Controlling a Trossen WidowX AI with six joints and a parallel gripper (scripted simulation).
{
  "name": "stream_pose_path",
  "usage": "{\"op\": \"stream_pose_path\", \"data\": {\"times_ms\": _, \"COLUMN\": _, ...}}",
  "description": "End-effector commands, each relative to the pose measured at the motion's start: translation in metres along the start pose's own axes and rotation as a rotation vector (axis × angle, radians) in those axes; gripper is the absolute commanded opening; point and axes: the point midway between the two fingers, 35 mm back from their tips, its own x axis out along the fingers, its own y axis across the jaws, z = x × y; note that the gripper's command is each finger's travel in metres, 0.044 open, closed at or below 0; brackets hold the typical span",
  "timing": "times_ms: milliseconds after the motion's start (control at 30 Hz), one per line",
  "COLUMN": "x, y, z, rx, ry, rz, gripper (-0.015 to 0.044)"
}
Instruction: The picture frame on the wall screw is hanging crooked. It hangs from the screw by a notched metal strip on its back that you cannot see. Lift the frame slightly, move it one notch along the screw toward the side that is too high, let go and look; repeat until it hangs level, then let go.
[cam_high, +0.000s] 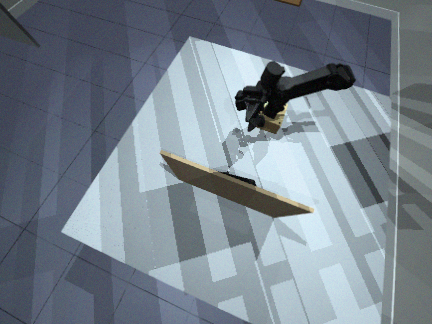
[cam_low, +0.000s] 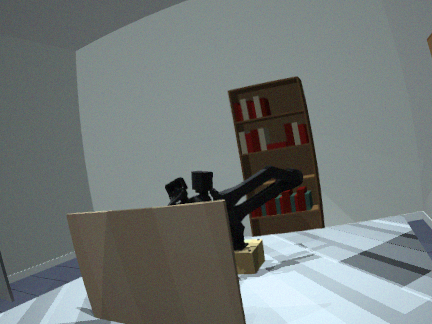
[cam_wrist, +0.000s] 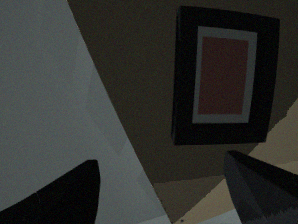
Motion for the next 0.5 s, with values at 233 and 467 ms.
{"op": "stream_pose_path", "data": {"times_ms": 233, "x": 0.010, "y": -0.001, "z": 0.003, "rx": 0.010, "ry": 0.004, "rz": 0.001, "gripper": 0.0260}}
{"op": "stream_pose_path", "data": {"times_ms": 467, "x": 0.038, "y": -0.010, "z": 0.009, "rx": 0.038, "ry": 0.013, "rz": 0.002, "gripper": 0.0260}}
